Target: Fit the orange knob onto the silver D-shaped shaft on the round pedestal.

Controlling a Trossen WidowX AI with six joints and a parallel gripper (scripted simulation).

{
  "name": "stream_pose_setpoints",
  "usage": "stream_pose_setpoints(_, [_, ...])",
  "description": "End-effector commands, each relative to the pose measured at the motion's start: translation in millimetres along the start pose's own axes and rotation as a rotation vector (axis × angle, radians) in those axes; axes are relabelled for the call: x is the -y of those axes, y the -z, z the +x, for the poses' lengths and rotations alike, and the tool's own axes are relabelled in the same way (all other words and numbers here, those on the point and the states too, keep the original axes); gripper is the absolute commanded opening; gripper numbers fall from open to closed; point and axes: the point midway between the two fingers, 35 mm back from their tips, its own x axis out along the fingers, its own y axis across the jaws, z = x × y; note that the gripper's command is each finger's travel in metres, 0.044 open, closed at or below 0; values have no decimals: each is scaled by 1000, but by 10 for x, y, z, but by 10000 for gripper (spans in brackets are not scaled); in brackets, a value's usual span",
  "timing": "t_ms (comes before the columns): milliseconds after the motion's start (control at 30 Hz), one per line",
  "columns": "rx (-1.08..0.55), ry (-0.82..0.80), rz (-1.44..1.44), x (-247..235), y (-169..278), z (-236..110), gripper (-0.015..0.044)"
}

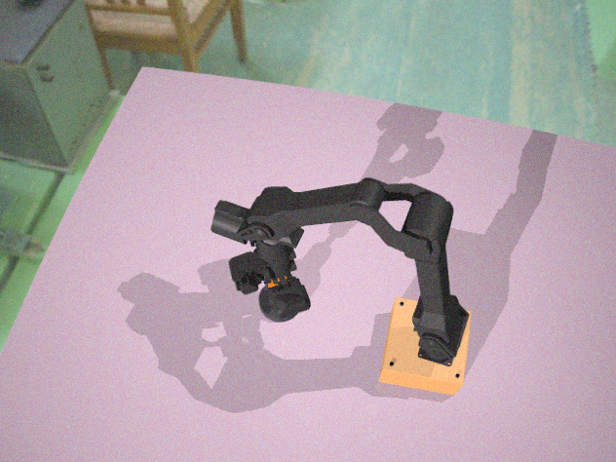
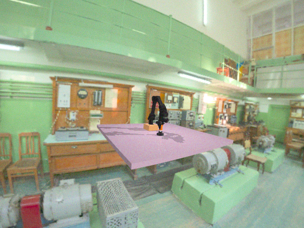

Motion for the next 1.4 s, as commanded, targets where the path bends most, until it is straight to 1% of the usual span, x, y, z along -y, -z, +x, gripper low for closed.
stream_pose_setpoints(0, [3,2,28,14,-16,-36,0])
stream_pose_setpoints(200, [4,2,212,24,-25,-29,0])
stream_pose_setpoints(1033, [4,2,212,12,-14,17,0])
stream_pose_setpoints(1233, [4,2,212,20,-23,-35,0])
stream_pose_setpoints(1367, [4,2,295,20,-23,-36,0])
